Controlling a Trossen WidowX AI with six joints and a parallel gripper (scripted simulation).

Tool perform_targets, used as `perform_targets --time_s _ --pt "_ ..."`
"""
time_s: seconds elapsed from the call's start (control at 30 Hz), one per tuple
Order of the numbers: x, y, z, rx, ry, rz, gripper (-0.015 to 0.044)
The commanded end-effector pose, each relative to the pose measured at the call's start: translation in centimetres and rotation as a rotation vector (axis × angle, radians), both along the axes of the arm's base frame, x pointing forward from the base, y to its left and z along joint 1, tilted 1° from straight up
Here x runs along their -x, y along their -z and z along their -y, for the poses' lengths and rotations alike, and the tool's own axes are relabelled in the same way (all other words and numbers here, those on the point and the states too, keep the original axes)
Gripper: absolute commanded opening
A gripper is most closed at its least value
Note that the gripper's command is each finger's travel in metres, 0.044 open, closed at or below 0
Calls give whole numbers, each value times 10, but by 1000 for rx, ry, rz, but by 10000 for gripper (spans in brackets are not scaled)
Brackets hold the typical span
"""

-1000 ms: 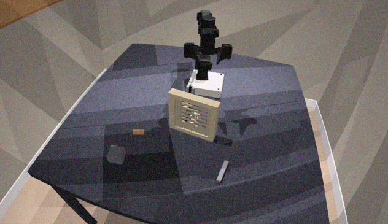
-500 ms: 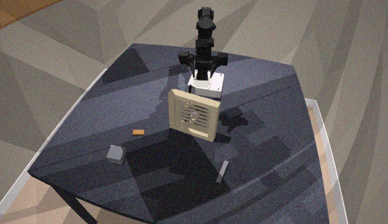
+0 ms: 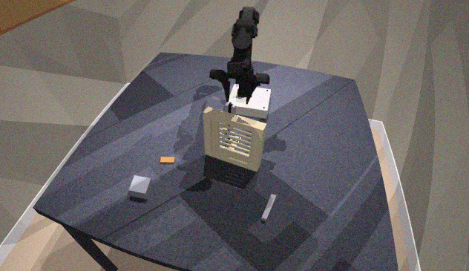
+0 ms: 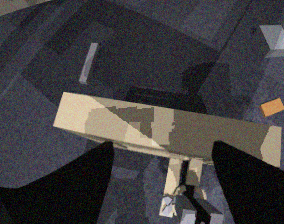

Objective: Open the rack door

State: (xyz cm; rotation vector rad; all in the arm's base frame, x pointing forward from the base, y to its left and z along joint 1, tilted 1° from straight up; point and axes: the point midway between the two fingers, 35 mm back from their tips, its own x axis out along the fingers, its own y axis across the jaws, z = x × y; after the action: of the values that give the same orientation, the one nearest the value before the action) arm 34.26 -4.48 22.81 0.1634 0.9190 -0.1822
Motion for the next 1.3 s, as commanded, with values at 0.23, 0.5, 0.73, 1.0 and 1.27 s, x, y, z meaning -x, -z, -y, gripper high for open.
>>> perform_targets --time_s 0.23,0.5,0.73,1.0,1.27 --pt "17 16 12 -65 76 -288 287" --pt "34 22 19 -110 130 -495 287" --pt "45 23 22 -136 160 -612 287" --pt "44 30 22 -136 160 -611 287" --pt "42 43 22 -136 160 -611 287"
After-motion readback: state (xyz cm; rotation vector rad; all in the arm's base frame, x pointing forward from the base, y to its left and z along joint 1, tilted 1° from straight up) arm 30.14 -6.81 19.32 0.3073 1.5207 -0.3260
